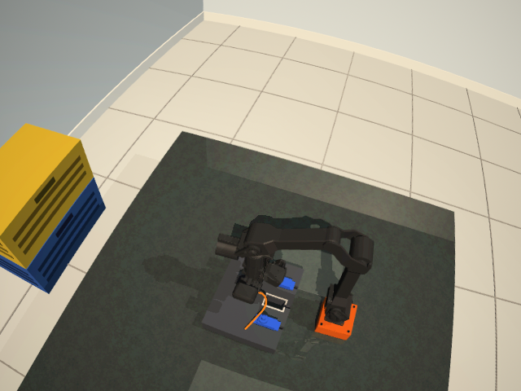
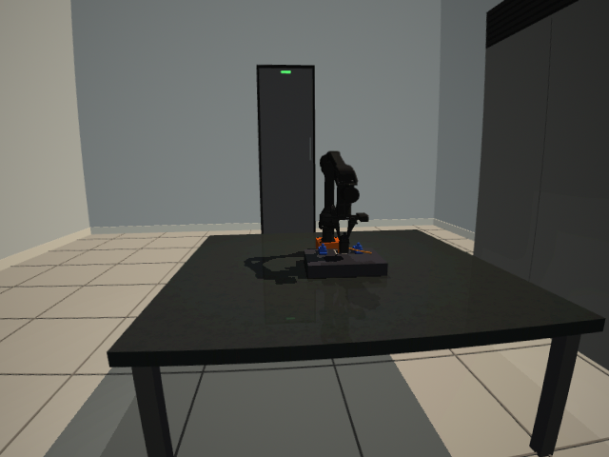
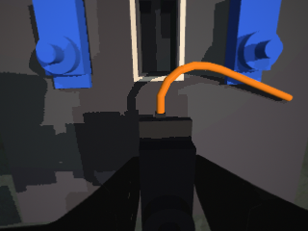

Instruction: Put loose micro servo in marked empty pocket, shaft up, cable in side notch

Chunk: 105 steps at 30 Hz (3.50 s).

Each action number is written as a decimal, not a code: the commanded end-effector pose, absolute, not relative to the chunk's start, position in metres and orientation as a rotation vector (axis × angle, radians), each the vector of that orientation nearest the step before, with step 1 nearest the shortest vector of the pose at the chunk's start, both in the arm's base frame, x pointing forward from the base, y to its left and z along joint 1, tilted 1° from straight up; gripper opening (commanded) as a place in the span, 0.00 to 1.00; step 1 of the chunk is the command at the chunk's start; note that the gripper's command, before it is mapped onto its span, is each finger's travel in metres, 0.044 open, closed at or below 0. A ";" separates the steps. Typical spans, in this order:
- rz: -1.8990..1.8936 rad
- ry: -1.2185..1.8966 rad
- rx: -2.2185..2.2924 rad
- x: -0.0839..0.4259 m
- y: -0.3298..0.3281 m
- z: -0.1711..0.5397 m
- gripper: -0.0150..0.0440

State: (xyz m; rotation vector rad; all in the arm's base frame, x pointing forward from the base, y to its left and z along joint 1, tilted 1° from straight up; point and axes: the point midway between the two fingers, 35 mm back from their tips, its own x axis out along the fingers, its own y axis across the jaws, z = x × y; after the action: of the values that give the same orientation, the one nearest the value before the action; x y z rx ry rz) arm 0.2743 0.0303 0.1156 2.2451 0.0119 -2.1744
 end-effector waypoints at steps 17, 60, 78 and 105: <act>-2.163 0.024 2.254 0.196 0.029 0.115 0.25; -2.164 0.024 2.253 0.184 0.029 0.083 0.25; -2.164 0.024 2.253 0.185 0.029 0.067 0.25; -2.164 0.024 2.253 0.186 0.029 0.043 0.25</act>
State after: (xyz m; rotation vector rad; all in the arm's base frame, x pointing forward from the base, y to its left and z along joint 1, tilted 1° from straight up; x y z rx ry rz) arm 0.1854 0.0289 0.0465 2.2525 0.0269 -2.1584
